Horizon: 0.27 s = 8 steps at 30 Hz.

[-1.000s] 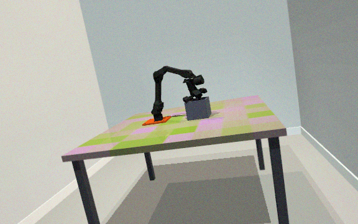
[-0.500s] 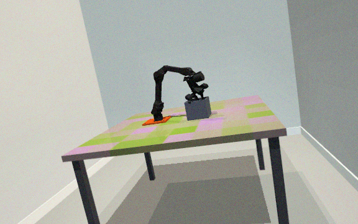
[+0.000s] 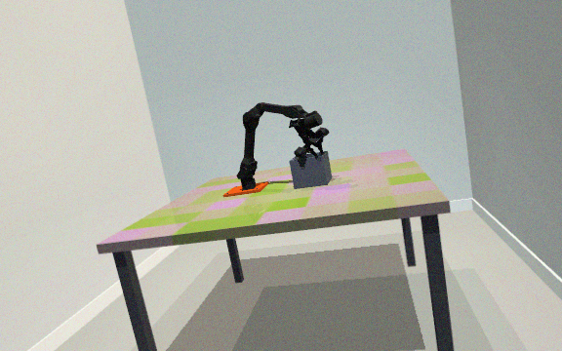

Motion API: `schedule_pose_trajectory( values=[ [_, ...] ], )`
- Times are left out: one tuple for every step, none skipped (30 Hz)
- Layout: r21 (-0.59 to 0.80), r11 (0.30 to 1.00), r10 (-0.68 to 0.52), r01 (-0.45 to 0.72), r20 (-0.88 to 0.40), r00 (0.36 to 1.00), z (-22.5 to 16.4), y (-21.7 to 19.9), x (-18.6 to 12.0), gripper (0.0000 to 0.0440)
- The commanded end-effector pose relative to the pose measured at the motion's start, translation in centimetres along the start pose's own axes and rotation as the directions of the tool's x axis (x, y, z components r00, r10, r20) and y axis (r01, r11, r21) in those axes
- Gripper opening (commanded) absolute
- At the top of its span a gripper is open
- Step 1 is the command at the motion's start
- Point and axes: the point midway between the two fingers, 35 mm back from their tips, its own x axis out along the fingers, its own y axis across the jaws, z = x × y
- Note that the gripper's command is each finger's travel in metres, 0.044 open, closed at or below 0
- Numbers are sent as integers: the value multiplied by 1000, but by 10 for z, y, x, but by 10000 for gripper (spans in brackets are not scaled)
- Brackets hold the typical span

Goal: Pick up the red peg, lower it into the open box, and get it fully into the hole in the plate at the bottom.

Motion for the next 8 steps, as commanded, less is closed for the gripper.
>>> schedule_pose_trajectory(
  values=[
    [-26,999,27,-26,5,1000,6,5,-2,132],
    [-33,999,32,-32,4,999,7,6,-2,132],
    [-40,998,38,-37,4,999,8,6,-2,132],
    [-46,998,41,-41,3,999,9,7,-2,132],
    [-52,998,46,-45,3,999,10,8,-2,132],
    [-61,997,52,-52,3,999,12,9,-2,132],
    [-69,996,58,-57,3,998,13,10,-2,132],
    [-76,995,63,-62,2,998,14,10,-3,132]
  ],
)
